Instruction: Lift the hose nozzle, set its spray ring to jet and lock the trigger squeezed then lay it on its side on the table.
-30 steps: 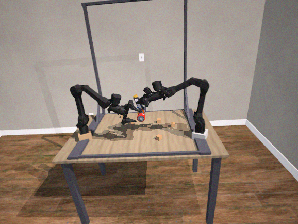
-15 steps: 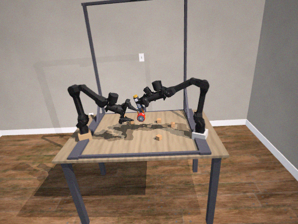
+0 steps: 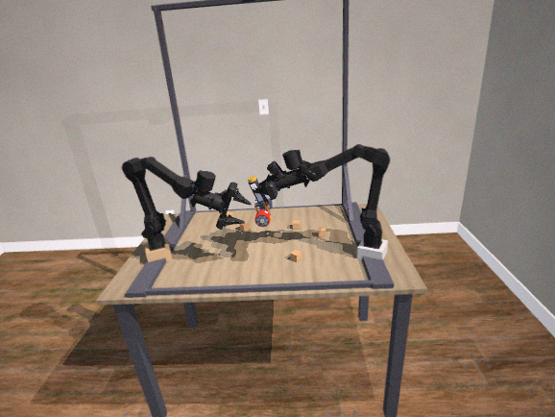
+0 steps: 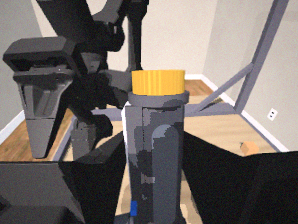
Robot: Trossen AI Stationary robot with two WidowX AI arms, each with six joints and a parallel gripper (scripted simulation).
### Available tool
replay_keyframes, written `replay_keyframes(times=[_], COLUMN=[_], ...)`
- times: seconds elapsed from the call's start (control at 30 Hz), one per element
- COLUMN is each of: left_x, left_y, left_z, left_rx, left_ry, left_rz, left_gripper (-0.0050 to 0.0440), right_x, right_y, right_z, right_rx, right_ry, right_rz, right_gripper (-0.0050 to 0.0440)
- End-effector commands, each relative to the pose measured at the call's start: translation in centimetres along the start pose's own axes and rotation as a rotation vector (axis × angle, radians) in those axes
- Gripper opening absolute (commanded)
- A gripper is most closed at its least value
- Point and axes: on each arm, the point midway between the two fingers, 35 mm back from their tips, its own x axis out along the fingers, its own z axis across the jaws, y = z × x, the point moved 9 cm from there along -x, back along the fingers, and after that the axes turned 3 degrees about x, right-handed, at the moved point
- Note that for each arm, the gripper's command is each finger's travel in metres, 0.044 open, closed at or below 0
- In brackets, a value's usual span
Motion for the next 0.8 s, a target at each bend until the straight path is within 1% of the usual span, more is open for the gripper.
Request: replay_keyframes(times=[0.0,0.63,0.77], left_x=[-0.5,-0.5,-0.5], left_y=[-1.4,-1.4,-1.4], left_z=[0.1,0.1,0.1], left_rx=[0.003,0.003,0.003], left_ry=[-0.004,-0.004,-0.004], left_rz=[-0.047,-0.047,-0.047], left_gripper=[0.0170,0.0170,0.0170], right_x=[-1.1,-3.6,-3.6], right_y=[-0.1,-0.1,-0.1], right_z=[-0.3,-0.2,-0.2], right_rx=[-0.006,-0.006,-0.006], right_ry=[0.015,0.013,0.013], right_rz=[-0.004,-0.004,-0.004], right_gripper=[0.0408,0.0408,0.0408])
